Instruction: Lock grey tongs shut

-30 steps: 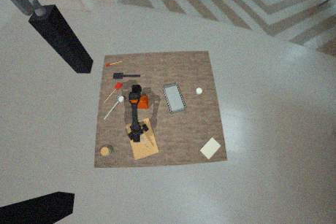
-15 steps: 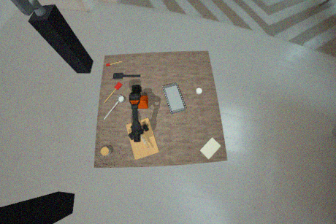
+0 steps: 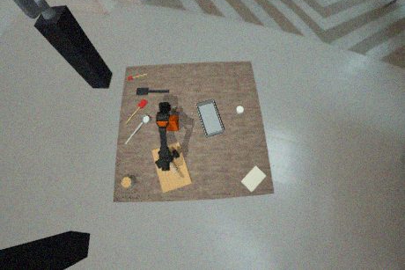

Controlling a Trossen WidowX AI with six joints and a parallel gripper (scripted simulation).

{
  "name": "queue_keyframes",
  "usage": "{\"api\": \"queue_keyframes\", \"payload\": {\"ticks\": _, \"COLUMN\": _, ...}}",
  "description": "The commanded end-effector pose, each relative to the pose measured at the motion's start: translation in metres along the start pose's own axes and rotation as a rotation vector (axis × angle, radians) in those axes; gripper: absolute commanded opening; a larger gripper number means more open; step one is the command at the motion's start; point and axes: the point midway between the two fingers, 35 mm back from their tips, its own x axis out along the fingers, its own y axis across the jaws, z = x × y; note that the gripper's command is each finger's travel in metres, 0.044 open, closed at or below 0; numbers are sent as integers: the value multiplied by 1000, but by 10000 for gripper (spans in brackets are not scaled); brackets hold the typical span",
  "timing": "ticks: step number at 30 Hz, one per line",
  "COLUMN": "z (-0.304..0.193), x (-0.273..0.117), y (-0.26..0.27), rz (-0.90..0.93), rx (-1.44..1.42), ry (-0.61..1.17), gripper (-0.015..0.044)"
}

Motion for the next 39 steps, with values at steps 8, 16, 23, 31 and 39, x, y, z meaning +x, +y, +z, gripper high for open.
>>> {"api": "queue_keyframes", "payload": {"ticks": 8, "z": 0, "x": 0, "y": 0, "rz": 0, "rx": 0, "ry": 0, "gripper": 139}}
{"api": "queue_keyframes", "payload": {"ticks": 16, "z": 0, "x": 0, "y": 0, "rz": 0, "rx": 0, "ry": 0, "gripper": 349}}
{"api": "queue_keyframes", "payload": {"ticks": 23, "z": 0, "x": 0, "y": 0, "rz": 0, "rx": 0, "ry": 0, "gripper": 440}}
{"api": "queue_keyframes", "payload": {"ticks": 31, "z": 46, "x": -54, "y": -7, "rz": -11, "rx": 2, "ry": -19, "gripper": 440}}
{"api": "queue_keyframes", "payload": {"ticks": 39, "z": 133, "x": -114, "y": -28, "rz": -35, "rx": 3, "ry": -49, "gripper": 440}}
